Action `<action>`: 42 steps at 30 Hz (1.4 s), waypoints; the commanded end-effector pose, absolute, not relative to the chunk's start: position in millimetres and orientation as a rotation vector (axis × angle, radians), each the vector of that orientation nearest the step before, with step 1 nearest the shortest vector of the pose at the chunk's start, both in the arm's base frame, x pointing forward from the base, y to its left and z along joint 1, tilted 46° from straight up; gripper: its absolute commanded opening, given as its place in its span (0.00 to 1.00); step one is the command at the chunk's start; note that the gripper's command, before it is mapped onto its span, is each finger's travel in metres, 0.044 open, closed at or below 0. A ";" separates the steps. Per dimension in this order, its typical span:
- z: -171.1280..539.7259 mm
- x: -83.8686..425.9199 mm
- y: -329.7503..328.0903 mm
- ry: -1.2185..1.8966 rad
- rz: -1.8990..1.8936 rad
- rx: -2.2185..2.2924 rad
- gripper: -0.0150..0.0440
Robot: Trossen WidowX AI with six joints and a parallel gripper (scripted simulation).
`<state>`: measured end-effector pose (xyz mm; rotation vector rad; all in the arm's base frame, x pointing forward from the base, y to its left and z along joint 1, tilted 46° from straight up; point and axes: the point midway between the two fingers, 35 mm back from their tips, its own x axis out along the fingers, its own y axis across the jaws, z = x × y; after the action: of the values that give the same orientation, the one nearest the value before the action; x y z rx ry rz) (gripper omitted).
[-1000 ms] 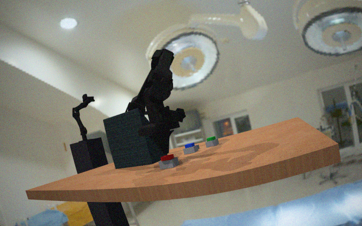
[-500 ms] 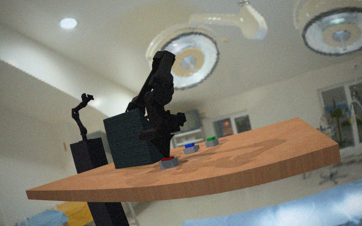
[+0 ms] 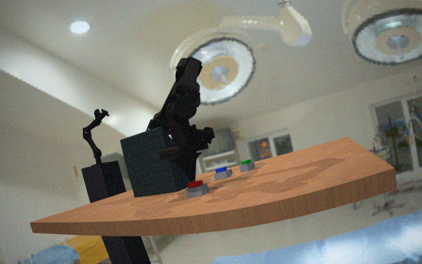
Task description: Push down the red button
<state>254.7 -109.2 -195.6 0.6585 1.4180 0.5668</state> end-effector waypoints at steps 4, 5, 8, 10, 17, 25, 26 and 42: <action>-181.0 257.7 -123.9 1.411 0.557 0.640 0.33; -174.6 262.2 -122.1 1.414 0.552 0.637 0.38; -137.4 285.8 -108.2 1.428 0.528 0.623 0.51; -110.7 299.8 -94.8 1.435 0.514 0.615 0.60; -21.1 325.8 -32.8 1.439 0.485 0.601 0.91; 71.4 309.5 50.5 1.428 0.494 0.614 0.93; 82.2 304.1 60.9 1.425 0.500 0.618 0.93; 150.5 247.7 124.5 1.409 0.574 0.660 0.93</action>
<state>252.1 121.6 147.0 0.6499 1.4088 0.5675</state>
